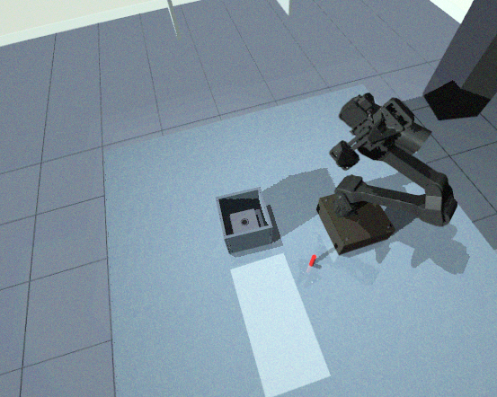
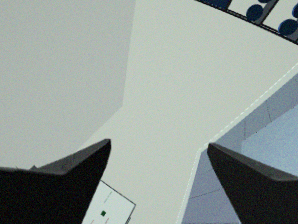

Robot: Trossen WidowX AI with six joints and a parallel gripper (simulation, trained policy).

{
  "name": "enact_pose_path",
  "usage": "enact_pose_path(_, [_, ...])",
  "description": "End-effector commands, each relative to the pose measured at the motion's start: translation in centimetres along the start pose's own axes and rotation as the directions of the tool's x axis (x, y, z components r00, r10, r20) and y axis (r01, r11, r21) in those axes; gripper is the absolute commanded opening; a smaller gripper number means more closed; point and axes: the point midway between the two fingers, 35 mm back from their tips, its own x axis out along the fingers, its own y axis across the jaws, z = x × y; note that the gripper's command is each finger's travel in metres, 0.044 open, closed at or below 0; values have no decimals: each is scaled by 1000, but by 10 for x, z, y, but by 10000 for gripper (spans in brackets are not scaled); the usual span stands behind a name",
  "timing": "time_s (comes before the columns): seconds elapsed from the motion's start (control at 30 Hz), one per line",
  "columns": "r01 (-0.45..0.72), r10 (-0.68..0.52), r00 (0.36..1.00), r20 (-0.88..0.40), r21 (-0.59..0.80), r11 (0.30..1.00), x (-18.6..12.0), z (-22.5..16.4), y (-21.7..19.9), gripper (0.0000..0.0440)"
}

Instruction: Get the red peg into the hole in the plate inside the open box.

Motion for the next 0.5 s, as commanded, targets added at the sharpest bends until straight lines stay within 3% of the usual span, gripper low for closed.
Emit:
enact_pose_path(0.0, [-5, 5, 1000, -1, 19, 1000, 0, 2, 1, 422])
enact_pose_path(0.03, [-9, 9, 1000, -4, 44, 999, 1, 5, 3, 439])
enact_pose_path(0.23, [-54, 68, 996, -52, 236, 970, 8, 16, 17, 438])
enact_pose_path(0.47, [-89, 146, 985, -95, 450, 889, 19, 29, 34, 434])
